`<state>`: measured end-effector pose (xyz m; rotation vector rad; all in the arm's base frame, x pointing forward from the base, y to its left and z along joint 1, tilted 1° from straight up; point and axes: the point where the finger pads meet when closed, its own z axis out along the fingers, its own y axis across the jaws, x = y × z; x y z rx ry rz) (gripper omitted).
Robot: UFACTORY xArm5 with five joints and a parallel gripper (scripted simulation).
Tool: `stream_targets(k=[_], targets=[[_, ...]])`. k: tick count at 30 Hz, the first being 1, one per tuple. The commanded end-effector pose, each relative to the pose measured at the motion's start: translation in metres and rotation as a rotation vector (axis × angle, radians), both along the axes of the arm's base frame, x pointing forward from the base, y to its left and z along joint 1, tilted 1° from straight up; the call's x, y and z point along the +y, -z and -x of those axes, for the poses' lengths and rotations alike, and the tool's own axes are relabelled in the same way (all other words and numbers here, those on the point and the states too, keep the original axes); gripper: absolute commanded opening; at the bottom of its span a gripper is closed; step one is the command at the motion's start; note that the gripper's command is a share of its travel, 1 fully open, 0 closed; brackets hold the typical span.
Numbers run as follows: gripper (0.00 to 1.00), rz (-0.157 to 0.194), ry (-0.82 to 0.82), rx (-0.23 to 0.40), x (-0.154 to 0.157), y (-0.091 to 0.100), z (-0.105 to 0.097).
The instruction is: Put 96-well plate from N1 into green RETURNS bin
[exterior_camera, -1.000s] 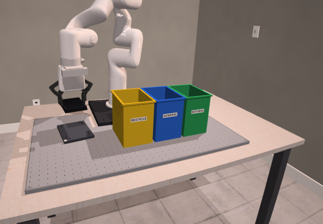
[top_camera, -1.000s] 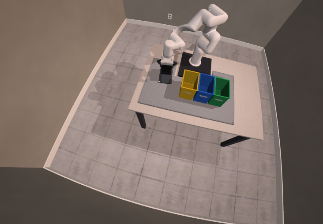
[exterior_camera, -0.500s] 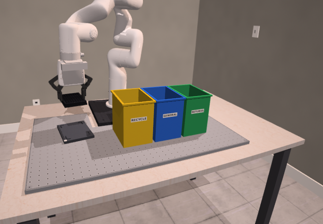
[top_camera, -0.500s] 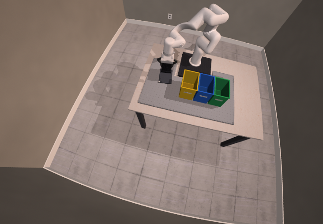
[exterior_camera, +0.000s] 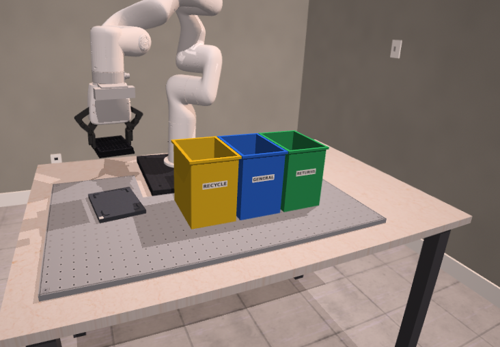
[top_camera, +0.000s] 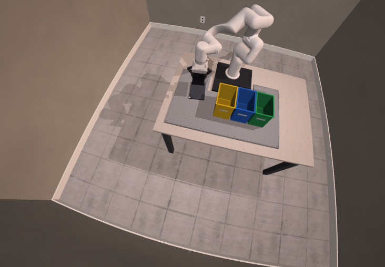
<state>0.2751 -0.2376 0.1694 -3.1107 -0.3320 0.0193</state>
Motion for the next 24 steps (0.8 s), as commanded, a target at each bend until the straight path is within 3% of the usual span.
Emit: stream_targets(k=[1,24], targets=[[0.00,0.002,0.000,-0.002,-0.001,-0.007,-0.001],[0.00,0.002,0.000,-0.002,-0.002,-0.042,-0.001]])
